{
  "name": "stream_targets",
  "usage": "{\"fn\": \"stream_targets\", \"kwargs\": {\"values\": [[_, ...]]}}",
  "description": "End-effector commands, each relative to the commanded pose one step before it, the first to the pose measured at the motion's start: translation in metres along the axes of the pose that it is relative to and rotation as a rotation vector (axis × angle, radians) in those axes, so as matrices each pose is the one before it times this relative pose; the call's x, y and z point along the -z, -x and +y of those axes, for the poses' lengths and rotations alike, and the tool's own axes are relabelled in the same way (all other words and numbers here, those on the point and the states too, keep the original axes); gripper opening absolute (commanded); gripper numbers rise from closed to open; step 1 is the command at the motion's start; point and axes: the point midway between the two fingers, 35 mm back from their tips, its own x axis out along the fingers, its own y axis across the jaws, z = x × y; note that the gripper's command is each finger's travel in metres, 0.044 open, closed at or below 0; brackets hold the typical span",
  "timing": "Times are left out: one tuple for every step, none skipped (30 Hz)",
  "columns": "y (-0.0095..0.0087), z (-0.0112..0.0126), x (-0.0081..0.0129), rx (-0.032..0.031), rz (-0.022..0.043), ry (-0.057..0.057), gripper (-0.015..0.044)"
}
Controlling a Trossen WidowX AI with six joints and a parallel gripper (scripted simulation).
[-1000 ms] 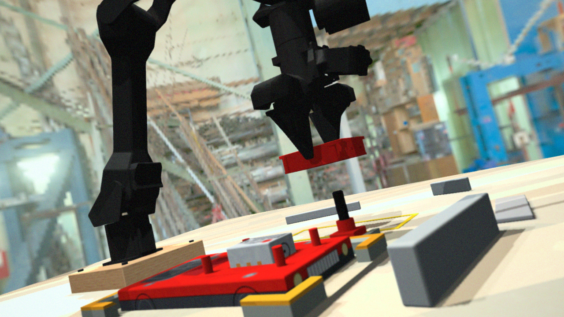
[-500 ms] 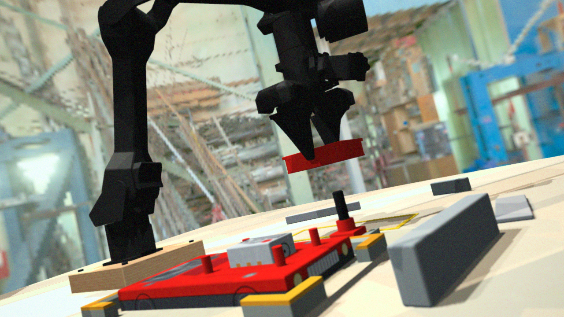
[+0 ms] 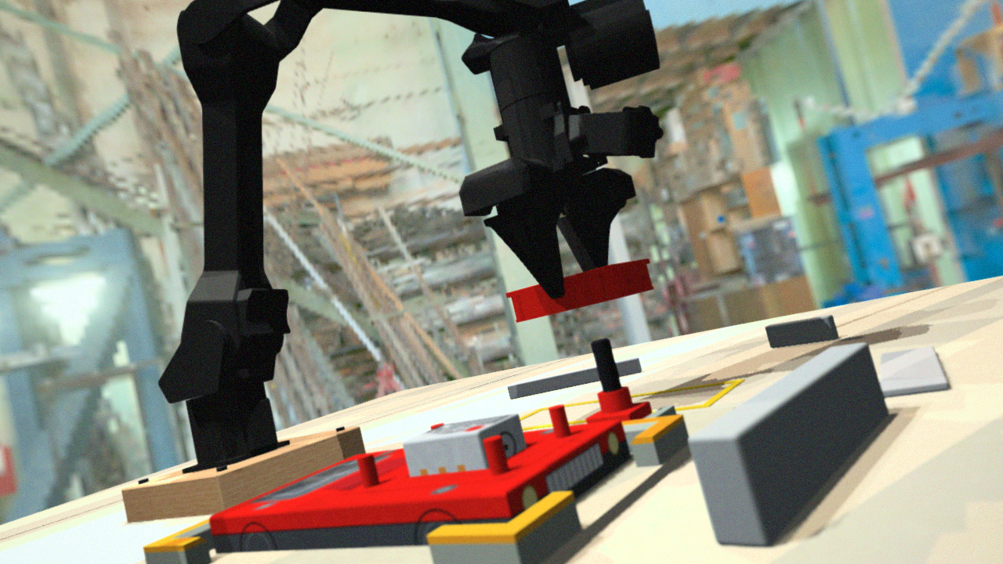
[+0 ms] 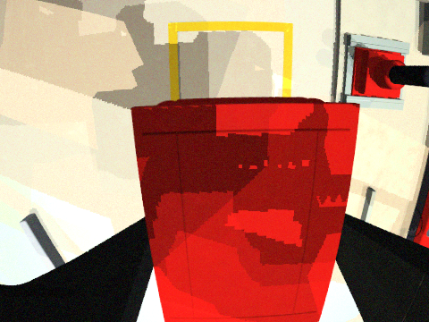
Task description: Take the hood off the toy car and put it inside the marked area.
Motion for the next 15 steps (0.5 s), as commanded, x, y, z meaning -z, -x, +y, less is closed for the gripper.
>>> {"fn": "stream_targets", "kwargs": {"values": [[-0.00252,0.00083,-0.00038,-0.00338,-0.00125,-0.0033,0.0000],[-0.00073,0.00002,-0.00006,0.00000,0.00000,0.0000,0.0000],[-0.00073,0.00002,-0.00005,0.00000,0.00000,0.0000,0.0000],[-0.00073,0.00002,-0.00005,0.00000,0.00000,0.0000,0.0000],[-0.00073,0.00002,-0.00005,0.00000,0.00000,0.0000,0.0000],[-0.00073,0.00002,-0.00005,0.00000,0.00000,0.0000,0.0000],[-0.00073,0.00002,-0.00005,0.00000,0.00000,0.0000,0.0000],[-0.00073,0.00002,-0.00004,0.00000,0.00000,0.0000,0.0000],[-0.00073,0.00002,-0.00004,0.00000,0.00000,0.0000,0.0000],[-0.00073,0.00002,-0.00004,0.00000,0.00000,0.0000,0.0000],[-0.00073,0.00002,-0.00004,0.00000,0.00000,0.0000,0.0000],[-0.00073,0.00002,-0.00004,0.00000,0.00000,0.0000,0.0000],[-0.00073,0.00002,-0.00004,0.00000,0.00000,0.0000,0.0000],[-0.00073,0.00002,-0.00003,0.00000,0.00000,0.0000,0.0000],[-0.00073,0.00001,-0.00003,0.00000,0.00000,0.0000,0.0000]]}}
